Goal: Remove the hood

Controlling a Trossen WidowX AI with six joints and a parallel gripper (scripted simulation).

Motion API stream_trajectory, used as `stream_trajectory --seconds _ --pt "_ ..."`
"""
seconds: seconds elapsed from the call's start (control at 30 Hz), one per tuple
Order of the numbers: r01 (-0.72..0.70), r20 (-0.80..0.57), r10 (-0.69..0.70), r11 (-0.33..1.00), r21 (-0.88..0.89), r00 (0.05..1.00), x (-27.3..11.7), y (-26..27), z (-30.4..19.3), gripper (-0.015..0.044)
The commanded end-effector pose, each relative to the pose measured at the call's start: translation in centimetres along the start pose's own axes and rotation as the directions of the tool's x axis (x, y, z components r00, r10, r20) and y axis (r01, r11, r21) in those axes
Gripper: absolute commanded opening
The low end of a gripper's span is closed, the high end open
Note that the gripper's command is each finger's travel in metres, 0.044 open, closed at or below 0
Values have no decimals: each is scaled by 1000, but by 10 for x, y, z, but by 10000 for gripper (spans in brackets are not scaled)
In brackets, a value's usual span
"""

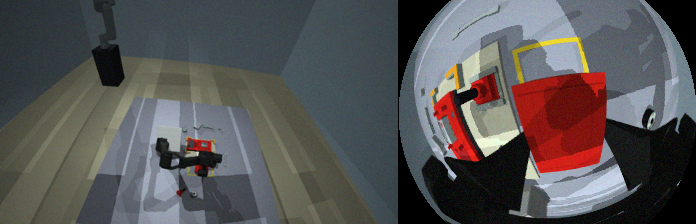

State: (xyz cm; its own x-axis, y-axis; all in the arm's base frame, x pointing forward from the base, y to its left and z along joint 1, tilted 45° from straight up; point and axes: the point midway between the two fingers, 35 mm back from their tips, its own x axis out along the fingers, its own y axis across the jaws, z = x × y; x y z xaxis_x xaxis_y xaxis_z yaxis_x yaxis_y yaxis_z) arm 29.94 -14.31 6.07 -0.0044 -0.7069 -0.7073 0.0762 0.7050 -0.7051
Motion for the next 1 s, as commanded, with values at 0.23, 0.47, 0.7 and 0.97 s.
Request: stream_trajectory --seconds 0.23,0.47,0.7,0.97 --pt "2 -2 -2 1000 -6 1000 7 0 -2 0" --pt "2 -2 -2 1000 -6 1000 9 0 -2 0" --pt "2 -2 -2 1000 -6 1000 12 0 -2 0" --pt "2 -2 -3 1000 -6 1000 16 0 -2 0"
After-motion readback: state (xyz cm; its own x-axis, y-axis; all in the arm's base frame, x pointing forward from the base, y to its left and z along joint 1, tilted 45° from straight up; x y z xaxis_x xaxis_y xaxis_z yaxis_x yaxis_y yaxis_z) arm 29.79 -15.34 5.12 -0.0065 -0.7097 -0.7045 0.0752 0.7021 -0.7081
